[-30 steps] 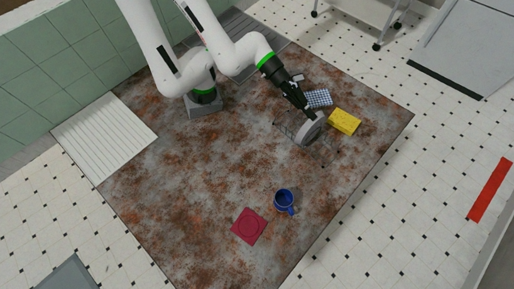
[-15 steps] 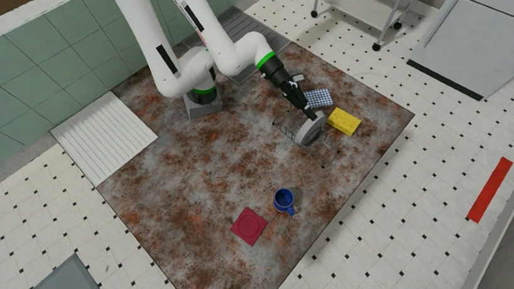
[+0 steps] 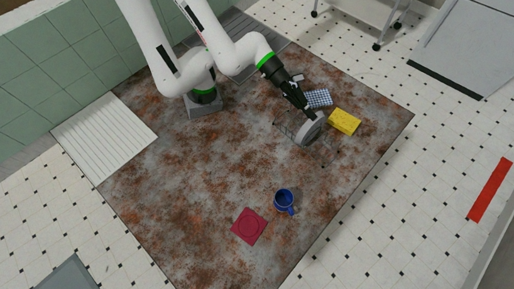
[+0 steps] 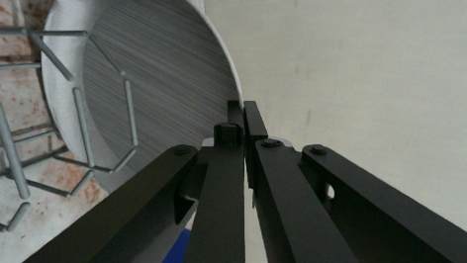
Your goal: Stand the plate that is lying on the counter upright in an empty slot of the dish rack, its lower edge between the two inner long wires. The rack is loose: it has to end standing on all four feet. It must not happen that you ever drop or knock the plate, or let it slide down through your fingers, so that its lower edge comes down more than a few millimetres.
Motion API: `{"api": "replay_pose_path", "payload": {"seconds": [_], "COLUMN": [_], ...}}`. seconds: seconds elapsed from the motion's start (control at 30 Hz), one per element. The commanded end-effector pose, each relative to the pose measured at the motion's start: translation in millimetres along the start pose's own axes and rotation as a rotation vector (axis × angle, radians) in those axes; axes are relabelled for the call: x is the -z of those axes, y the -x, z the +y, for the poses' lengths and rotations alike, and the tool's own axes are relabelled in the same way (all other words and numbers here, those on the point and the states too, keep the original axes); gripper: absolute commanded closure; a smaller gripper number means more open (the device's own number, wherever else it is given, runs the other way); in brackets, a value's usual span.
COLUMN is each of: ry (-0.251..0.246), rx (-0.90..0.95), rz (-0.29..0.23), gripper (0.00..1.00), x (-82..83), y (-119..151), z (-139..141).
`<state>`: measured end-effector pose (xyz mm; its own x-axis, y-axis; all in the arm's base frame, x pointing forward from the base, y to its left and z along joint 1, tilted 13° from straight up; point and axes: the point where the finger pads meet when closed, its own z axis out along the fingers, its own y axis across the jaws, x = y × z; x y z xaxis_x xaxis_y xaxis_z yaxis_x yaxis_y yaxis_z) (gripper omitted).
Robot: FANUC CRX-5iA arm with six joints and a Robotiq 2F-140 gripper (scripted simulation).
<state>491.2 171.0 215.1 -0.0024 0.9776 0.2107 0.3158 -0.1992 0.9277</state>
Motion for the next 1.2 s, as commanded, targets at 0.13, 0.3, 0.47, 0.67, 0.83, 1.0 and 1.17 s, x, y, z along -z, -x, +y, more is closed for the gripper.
{"api": "replay_pose_path", "payload": {"seconds": [0.13,0.3,0.47,0.67,0.83,1.0,1.17], "ry": [0.001,0.001,0.001,0.001,0.001,0.001,0.001], "rx": [0.0,0.0,0.0,0.0,0.0,0.0,0.0], "rz": [0.0,0.0,0.0,0.0,0.0,0.0,0.0], "gripper": [0.78,0.78,0.78,0.78,0.78,0.78,0.78], "x": [-0.1,-0.1,-0.1,-0.1,-0.1,-0.1,-0.1], "y": [-0.1,-0.1,-0.1,-0.1,-0.1,-0.1,-0.1], "z": [0.8,0.8,0.8,0.8,0.8,0.8,0.8]}}
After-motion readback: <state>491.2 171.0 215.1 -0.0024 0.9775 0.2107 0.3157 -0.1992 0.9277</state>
